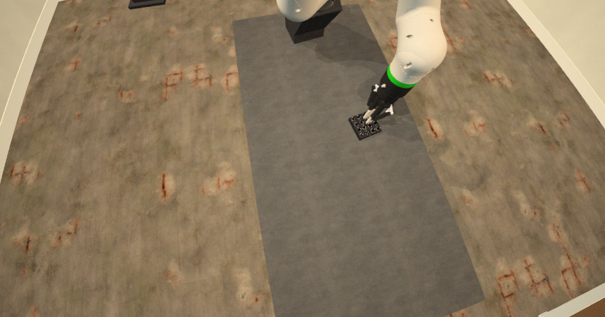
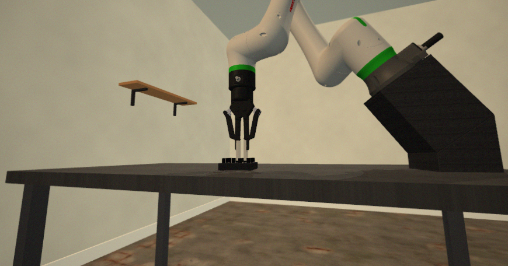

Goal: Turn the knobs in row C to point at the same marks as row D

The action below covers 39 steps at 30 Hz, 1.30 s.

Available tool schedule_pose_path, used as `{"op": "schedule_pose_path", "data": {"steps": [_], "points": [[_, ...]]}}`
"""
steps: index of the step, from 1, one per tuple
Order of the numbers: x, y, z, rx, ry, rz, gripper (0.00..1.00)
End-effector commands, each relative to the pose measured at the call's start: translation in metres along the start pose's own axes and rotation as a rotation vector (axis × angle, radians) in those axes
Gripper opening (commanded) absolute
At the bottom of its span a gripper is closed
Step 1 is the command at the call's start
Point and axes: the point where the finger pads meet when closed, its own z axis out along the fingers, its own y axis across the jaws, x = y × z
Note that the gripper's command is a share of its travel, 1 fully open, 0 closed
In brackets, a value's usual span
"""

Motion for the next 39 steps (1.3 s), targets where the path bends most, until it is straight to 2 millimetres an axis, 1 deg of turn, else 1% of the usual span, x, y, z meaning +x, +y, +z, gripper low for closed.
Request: {"op": "schedule_pose_path", "data": {"steps": [1,8,9,39], "points": [[-0.0001,-0.0001,-0.0001,0.000,0.000,0.000,0.12],[-0.0001,-0.0001,-0.0001,0.000,0.000,0.000,0.12],[-0.0001,-0.0001,-0.0001,0.000,0.000,0.000,0.05],[-0.0001,-0.0001,-0.0001,0.000,0.000,0.000,0.05]]}}
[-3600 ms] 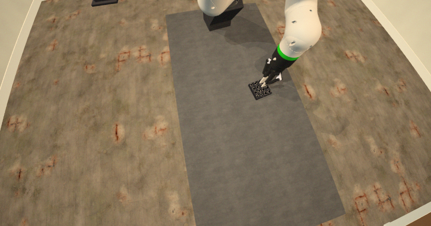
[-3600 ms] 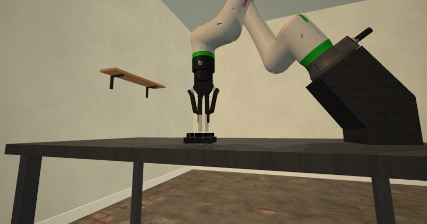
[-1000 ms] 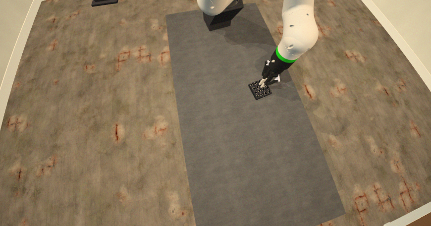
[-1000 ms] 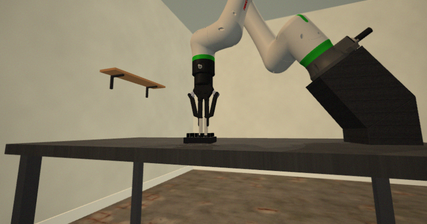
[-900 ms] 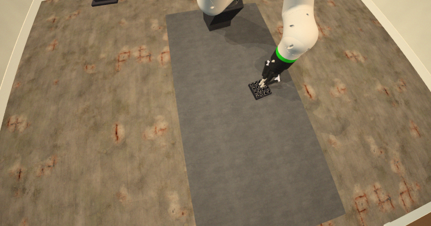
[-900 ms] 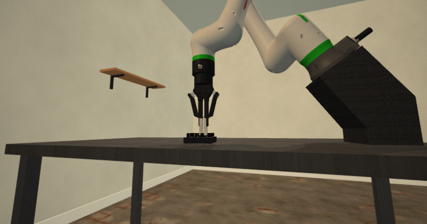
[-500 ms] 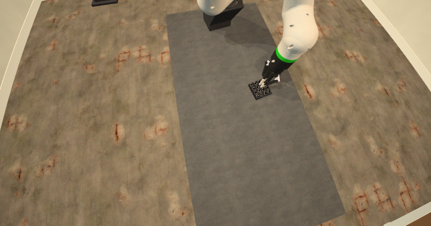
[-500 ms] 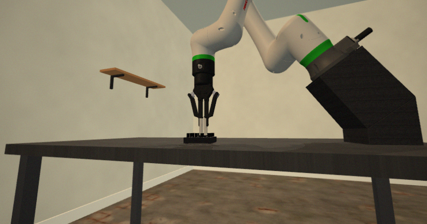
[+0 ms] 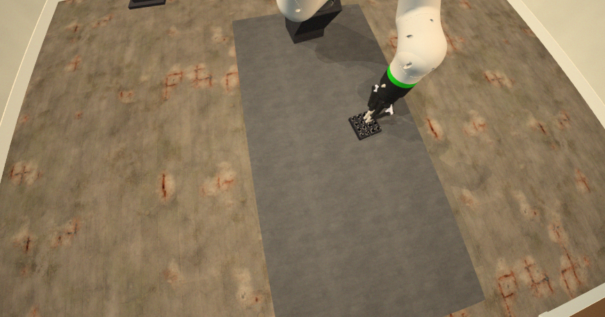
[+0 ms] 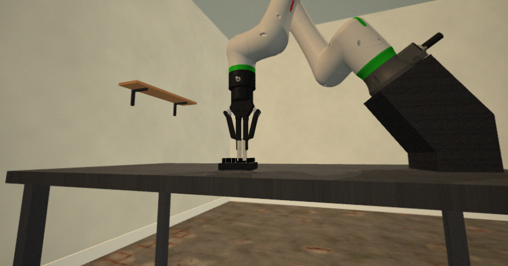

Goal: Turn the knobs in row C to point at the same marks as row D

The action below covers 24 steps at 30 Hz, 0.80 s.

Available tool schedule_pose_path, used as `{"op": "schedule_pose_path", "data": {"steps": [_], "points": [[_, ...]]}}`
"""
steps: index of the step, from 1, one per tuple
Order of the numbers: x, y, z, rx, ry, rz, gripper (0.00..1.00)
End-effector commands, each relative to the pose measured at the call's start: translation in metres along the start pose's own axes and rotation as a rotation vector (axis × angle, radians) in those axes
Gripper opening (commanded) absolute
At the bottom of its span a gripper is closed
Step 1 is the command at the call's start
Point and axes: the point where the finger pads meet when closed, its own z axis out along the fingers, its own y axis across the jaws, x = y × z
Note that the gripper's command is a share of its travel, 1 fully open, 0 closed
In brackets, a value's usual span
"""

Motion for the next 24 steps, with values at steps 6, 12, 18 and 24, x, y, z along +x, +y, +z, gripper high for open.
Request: {"op": "schedule_pose_path", "data": {"steps": [6,12,18,24], "points": [[-0.0001,-0.0001,-0.0001,0.000,0.000,-0.002,0.05],[-0.0001,-0.0001,-0.0001,0.000,0.000,-0.016,0.05],[-0.0001,-0.0001,-0.0001,0.000,0.000,-0.036,0.05],[-0.0001,-0.0001,-0.0001,0.000,0.000,-0.085,0.05]]}}
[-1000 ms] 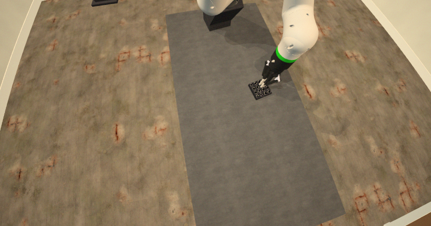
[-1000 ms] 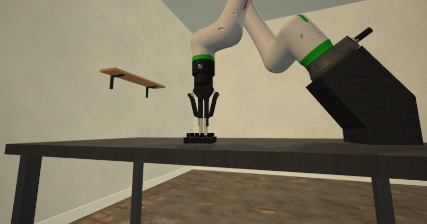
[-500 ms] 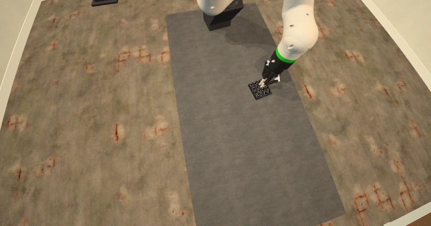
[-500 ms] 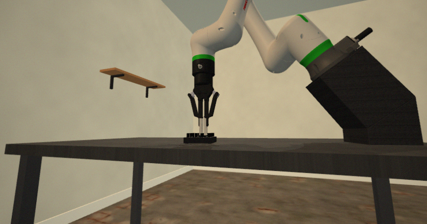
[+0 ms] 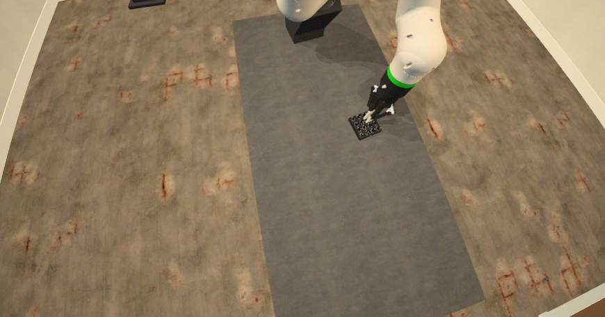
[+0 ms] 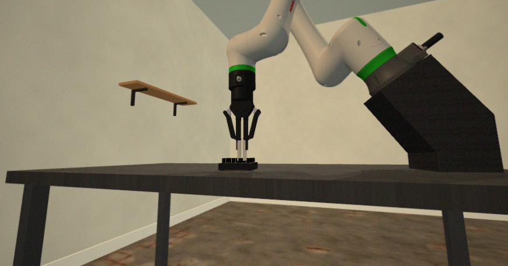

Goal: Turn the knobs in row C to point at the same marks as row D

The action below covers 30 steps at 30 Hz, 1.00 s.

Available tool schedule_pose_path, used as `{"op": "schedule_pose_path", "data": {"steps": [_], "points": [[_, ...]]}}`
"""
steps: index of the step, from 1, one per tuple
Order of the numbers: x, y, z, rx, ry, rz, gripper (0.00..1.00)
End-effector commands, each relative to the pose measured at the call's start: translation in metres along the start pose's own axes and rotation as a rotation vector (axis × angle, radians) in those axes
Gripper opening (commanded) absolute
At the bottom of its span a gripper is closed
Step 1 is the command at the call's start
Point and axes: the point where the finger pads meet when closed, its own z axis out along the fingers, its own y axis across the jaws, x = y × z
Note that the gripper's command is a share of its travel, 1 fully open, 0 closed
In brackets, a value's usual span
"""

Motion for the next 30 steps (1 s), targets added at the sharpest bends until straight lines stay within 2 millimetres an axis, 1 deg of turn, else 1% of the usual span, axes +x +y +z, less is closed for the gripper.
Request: {"op": "schedule_pose_path", "data": {"steps": [1,11,22,24,30], "points": [[0.0000,-0.0001,-0.0001,0.000,0.000,-0.025,0.05],[0.0000,-0.0001,-0.0001,0.000,0.000,-0.136,0.05],[0.0000,-0.0001,-0.0001,0.000,0.000,-0.359,0.05],[0.0000,-0.0001,-0.0001,0.000,0.000,-0.359,0.05],[0.0000,-0.0001,-0.0001,0.000,-0.001,-0.506,0.05]]}}
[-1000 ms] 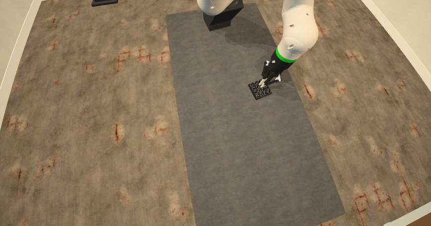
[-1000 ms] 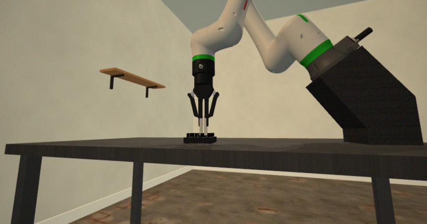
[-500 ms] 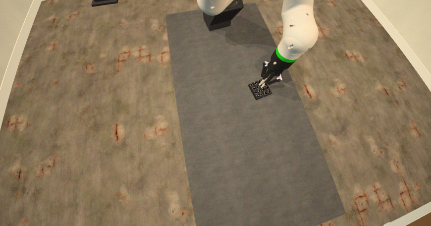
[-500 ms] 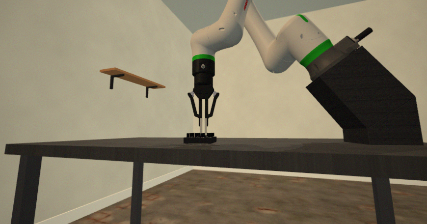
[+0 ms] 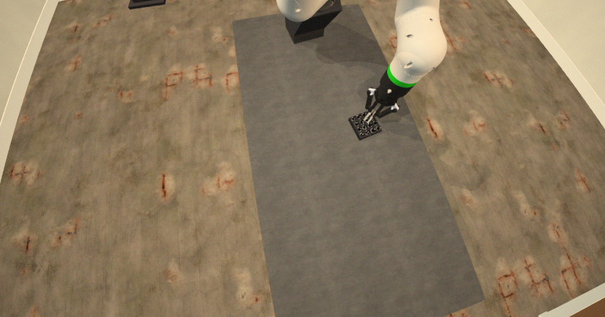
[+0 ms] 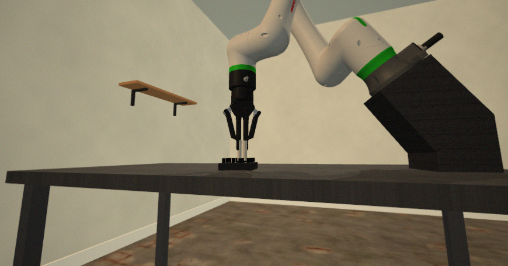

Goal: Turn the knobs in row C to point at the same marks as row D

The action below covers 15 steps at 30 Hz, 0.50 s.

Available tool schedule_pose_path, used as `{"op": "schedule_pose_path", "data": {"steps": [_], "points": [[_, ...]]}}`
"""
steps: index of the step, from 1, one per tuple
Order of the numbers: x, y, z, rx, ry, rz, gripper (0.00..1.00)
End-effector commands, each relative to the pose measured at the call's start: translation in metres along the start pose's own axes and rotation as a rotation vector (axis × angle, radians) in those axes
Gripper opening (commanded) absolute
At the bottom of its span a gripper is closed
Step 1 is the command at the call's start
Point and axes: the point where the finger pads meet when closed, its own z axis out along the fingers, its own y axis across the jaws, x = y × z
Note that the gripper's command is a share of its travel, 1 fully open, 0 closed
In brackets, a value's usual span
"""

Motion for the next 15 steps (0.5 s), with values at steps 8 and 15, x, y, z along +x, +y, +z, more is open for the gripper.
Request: {"op": "schedule_pose_path", "data": {"steps": [8,15], "points": [[0.0001,-0.0002,-0.0001,-0.001,-0.006,-0.268,0.05],[0.0001,-0.0002,-0.0001,-0.001,-0.006,-0.403,0.05]]}}
